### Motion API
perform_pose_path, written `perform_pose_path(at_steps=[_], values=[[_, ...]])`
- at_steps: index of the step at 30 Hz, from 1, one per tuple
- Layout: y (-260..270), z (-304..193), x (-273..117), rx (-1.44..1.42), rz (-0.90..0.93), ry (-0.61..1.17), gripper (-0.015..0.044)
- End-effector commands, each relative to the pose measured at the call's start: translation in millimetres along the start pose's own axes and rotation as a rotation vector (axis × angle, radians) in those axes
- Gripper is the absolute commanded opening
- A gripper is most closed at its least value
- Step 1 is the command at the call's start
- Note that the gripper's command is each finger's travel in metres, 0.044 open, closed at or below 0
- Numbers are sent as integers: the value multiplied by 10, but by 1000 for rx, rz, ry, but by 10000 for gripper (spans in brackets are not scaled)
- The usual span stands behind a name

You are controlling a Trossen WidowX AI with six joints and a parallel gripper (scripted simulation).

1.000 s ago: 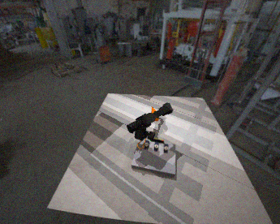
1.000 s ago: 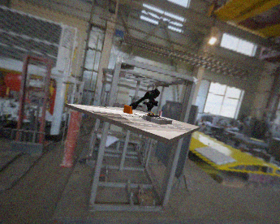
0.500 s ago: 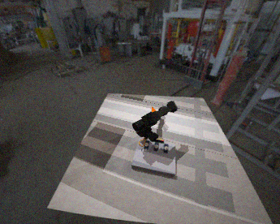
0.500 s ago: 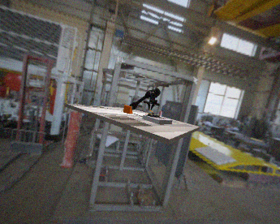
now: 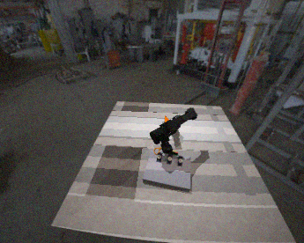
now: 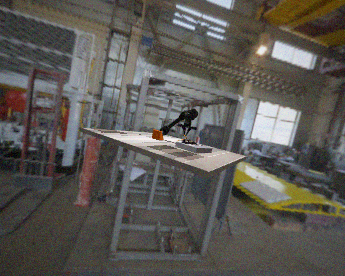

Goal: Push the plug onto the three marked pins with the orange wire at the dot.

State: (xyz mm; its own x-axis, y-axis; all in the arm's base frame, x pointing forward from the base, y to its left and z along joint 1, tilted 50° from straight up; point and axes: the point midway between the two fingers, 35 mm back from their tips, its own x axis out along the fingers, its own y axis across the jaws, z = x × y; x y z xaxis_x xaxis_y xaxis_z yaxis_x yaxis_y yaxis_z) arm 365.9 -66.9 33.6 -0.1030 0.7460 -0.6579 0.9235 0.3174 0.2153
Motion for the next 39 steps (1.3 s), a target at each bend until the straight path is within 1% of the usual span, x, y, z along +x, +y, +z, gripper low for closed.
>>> perform_pose_path(at_steps=[1, 39], values=[[-18, -110, 2, 149, 2, 4, 0], [-337, -975, 59, 1424, -5, 7, 0]])
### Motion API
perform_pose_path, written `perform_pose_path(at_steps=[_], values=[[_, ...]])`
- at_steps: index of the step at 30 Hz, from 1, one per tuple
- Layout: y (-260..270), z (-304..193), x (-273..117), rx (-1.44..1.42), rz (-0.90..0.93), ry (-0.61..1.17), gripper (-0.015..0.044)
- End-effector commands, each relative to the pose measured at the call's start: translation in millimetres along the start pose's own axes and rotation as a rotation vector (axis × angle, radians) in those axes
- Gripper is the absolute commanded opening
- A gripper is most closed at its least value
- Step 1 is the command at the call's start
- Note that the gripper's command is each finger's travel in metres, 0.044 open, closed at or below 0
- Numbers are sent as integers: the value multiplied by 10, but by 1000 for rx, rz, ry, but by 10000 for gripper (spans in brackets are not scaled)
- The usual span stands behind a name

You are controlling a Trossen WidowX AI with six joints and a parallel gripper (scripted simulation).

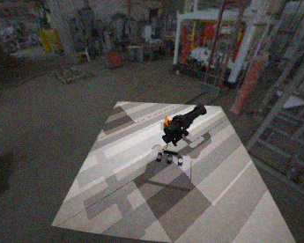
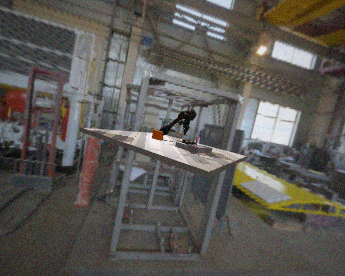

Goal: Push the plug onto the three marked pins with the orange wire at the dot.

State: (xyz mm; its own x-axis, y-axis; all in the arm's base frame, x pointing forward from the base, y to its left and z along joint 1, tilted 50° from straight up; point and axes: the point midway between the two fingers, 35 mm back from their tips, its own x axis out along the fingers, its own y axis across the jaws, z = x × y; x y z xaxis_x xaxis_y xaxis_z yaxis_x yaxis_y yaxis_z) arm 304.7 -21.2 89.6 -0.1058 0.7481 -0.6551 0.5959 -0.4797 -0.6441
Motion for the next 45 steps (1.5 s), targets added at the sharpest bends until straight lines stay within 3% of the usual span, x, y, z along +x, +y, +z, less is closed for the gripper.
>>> perform_pose_path(at_steps=[1, 17, 29, 45], values=[[-107, 21, 28, 149, -4, 3, 0], [-458, 130, 114, 663, -7, 1, 0], [-466, 128, 504, 668, -7, 2, 0], [-236, -124, 485, 666, -7, 3, 0]])
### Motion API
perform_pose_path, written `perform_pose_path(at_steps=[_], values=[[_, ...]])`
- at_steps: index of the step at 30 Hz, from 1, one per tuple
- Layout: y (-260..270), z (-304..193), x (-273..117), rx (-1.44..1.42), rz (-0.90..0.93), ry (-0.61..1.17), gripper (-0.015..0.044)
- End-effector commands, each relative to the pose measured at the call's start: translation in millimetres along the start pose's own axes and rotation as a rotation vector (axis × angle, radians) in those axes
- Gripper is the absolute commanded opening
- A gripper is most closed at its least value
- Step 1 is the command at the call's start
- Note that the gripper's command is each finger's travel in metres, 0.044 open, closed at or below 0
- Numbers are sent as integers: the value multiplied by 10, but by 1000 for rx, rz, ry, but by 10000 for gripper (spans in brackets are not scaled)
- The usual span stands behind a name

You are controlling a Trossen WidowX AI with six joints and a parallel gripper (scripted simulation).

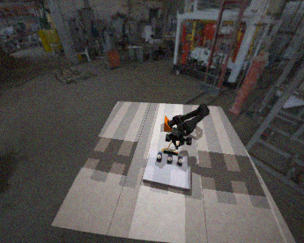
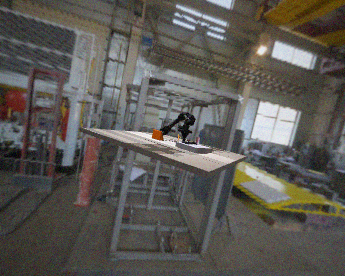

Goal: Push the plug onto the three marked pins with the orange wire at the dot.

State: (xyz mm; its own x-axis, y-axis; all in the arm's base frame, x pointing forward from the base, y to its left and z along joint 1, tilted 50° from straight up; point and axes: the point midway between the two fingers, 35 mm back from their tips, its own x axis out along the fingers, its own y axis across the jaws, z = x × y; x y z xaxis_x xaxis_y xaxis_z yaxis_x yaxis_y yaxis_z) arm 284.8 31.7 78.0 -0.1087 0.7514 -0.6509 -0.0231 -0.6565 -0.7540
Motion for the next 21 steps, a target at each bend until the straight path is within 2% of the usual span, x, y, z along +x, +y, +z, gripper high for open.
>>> perform_pose_path(at_steps=[1, 21], values=[[-5, -110, -9, 1, -2, 4, 0], [-43, -185, -12, 1, -2, 4, 0]])
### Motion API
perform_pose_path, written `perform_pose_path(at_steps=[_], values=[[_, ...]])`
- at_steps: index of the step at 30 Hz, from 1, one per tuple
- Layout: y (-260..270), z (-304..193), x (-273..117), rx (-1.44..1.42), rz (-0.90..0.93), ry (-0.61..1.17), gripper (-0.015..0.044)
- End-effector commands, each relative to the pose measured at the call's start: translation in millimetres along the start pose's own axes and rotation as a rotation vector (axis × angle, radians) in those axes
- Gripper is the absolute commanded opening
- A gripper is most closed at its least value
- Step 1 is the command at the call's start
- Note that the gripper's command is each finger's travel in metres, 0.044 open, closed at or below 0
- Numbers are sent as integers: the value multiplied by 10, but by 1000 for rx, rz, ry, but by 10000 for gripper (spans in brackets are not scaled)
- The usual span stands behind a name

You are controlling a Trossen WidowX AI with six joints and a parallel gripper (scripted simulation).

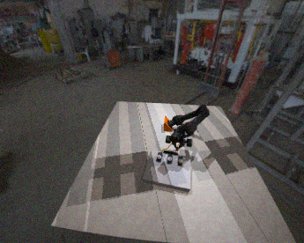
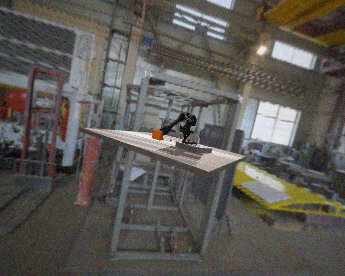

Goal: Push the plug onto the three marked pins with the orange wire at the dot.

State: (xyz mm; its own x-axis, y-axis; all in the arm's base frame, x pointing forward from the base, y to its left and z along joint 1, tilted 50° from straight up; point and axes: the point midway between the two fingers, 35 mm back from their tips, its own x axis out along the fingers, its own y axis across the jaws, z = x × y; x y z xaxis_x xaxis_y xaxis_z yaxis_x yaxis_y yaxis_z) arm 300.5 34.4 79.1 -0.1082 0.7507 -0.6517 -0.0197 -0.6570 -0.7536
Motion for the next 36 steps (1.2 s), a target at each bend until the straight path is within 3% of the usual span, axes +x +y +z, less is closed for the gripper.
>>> perform_pose_path(at_steps=[1, 26, 36], values=[[-13, -35, -8, 4, -3, 3, 0], [13, -197, -8, 3, -3, 4, 0], [-1, -167, -39, 8, -3, 5, 262]])
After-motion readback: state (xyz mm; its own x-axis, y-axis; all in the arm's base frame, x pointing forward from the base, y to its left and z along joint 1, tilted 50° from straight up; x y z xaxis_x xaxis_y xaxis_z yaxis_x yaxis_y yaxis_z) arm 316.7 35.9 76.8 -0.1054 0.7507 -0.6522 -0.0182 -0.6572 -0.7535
